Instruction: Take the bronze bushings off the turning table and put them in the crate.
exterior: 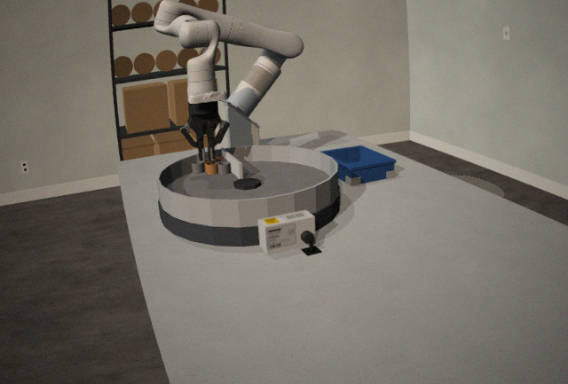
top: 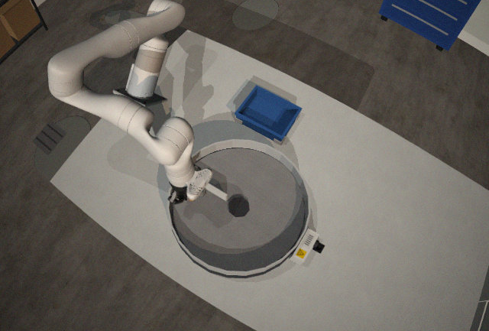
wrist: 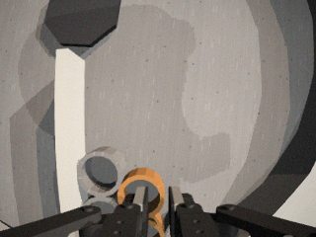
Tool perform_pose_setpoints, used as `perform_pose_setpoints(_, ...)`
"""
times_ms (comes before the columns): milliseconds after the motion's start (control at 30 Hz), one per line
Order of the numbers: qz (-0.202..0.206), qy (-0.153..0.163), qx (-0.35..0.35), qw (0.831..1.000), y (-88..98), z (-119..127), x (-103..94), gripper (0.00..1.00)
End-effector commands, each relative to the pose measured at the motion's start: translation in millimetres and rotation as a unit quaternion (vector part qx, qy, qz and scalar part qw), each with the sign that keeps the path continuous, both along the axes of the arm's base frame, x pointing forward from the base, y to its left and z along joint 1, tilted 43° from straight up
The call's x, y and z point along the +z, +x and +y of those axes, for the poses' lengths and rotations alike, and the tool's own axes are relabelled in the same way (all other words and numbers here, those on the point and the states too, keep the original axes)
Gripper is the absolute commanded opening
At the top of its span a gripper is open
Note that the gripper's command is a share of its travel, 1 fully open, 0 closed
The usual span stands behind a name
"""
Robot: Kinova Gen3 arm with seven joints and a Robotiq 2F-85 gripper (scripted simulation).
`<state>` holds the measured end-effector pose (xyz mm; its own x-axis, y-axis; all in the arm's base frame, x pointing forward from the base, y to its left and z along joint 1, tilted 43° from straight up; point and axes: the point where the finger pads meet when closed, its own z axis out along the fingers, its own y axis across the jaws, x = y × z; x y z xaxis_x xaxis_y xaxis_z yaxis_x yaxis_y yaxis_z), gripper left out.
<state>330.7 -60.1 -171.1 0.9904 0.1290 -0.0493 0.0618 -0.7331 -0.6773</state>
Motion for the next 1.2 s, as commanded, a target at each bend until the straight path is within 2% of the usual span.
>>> perform_pose_setpoints(0, 0.0, 0.0, 0.0, 1.0, 0.4, 0.0, 0.2, 0.14)
perform_pose_setpoints(1167, 0.0, 0.0, 0.0, 1.0, -1.1, 8.0, -8.6, 0.14)
